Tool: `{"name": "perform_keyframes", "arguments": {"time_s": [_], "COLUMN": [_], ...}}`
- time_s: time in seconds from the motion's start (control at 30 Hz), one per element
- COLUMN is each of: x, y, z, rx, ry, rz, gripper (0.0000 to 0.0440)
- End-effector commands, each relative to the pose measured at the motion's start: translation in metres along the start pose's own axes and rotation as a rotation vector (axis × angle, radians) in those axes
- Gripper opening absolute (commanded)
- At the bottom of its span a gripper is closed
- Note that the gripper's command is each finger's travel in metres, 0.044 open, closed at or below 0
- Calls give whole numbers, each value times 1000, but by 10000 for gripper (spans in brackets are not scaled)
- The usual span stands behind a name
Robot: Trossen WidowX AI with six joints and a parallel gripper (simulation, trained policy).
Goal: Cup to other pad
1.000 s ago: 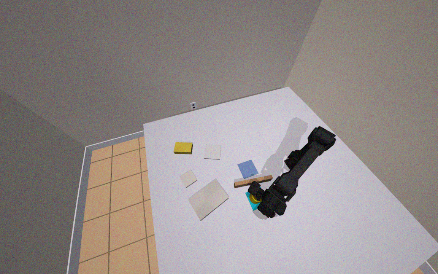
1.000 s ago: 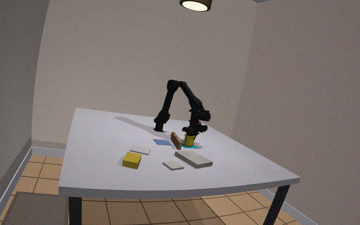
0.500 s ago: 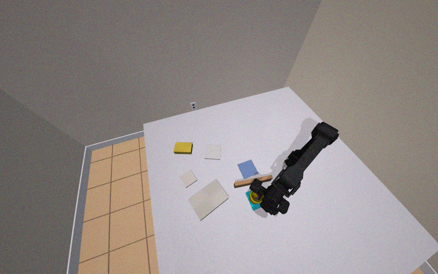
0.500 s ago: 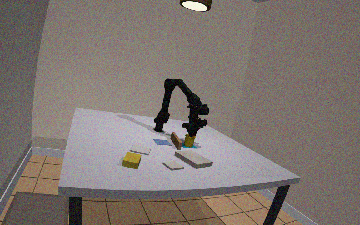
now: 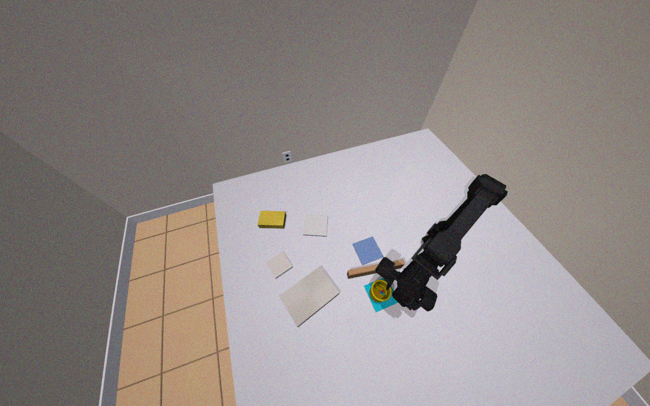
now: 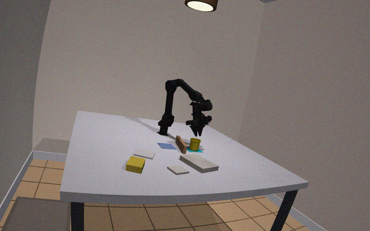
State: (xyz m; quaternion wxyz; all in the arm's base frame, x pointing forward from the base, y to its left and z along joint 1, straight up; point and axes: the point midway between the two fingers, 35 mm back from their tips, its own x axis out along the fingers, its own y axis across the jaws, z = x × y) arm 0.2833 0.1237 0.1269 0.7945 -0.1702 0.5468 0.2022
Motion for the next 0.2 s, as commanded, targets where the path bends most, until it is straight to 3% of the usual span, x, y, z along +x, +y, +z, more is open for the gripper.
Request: {"name": "perform_keyframes", "arguments": {"time_s": [0.0, 0.17], "x": [-14, -28], "y": [-2, -6], "z": [5, 9], "rx": [11, 25], "ry": [-41, -74], "rz": [-2, -9], "gripper": [246, 366]}}
